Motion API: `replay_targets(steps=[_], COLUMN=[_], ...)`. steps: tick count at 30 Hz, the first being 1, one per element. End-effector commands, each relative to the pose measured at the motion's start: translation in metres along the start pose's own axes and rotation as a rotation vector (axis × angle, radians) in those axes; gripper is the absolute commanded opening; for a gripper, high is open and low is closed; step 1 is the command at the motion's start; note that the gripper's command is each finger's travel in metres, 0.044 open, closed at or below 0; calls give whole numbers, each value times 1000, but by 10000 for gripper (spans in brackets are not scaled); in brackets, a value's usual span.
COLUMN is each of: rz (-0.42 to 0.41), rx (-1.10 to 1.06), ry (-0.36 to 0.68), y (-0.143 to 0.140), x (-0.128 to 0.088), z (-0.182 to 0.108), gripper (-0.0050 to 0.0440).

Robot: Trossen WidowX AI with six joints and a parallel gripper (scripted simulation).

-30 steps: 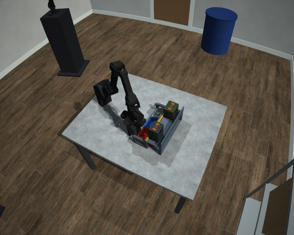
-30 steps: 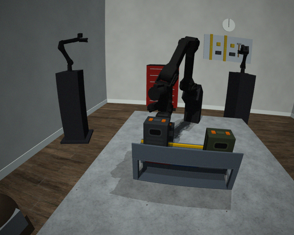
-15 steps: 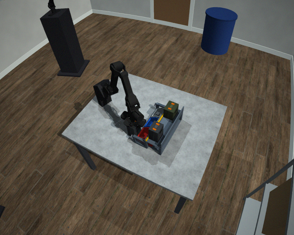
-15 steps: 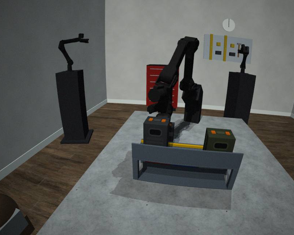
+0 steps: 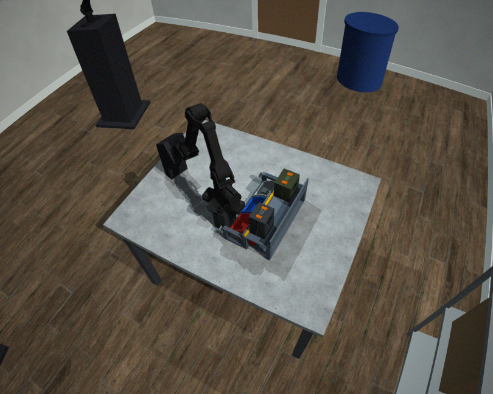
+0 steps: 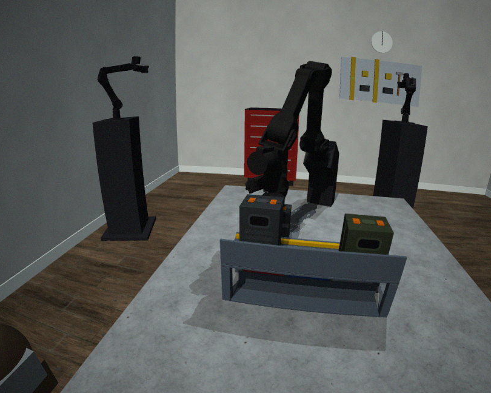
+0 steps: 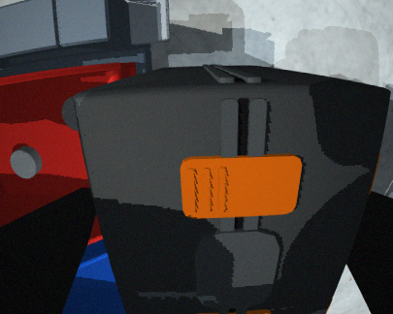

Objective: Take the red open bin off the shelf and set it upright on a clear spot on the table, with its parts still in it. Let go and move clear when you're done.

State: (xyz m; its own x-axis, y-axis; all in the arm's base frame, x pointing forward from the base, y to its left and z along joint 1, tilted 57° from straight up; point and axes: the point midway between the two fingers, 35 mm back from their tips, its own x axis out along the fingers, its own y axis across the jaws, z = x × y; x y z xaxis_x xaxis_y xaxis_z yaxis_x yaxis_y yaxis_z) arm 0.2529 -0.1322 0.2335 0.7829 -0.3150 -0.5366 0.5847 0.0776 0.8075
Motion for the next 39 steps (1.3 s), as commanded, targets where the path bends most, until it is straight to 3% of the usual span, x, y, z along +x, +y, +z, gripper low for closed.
replay_targets(steps=[1, 39], rz=[2, 2], rx=[4, 4], ry=[-5, -5], y=[0, -3], x=[2, 5], z=[1, 1], gripper=[440, 440])
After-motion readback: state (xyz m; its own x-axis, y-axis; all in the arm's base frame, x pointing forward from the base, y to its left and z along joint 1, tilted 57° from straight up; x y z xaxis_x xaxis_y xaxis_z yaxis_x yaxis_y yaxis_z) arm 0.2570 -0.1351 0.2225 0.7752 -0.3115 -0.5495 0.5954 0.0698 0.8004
